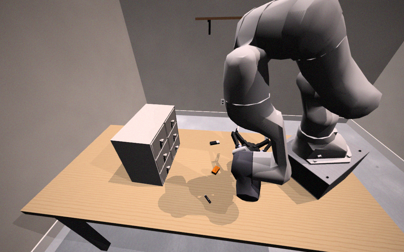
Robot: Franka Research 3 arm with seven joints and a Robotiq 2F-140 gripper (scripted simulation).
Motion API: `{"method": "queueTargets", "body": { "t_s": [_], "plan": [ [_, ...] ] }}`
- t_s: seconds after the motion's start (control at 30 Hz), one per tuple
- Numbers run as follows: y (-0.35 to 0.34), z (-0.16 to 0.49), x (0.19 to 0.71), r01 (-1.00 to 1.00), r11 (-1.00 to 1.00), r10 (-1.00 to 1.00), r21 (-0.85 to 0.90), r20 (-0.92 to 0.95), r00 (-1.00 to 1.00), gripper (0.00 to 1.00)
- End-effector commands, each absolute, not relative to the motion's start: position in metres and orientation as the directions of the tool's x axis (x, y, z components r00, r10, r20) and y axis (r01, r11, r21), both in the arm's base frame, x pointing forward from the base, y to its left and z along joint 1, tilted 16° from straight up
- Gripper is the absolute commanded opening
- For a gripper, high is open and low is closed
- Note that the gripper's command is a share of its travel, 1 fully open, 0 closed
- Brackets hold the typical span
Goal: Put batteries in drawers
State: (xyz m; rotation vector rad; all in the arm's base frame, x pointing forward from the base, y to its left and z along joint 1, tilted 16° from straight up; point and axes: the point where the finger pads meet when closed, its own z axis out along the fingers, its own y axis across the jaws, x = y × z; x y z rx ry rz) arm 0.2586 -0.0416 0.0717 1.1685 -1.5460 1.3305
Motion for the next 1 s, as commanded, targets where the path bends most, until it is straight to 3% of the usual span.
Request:
{"method": "queueTargets", "body": {
  "t_s": [0.0,0.63,0.97],
  "plan": [
    [-0.042,0.072,0.259,-0.959,0.034,-0.154,-0.281,0.947,-0.282,1.0],
    [-0.042,0.072,0.258,-0.954,0.053,-0.157,-0.294,0.941,-0.299,1.0],
    [-0.041,0.087,0.244,-0.641,0.532,-0.078,-0.554,0.722,-0.688,1.0]
  ]
}}
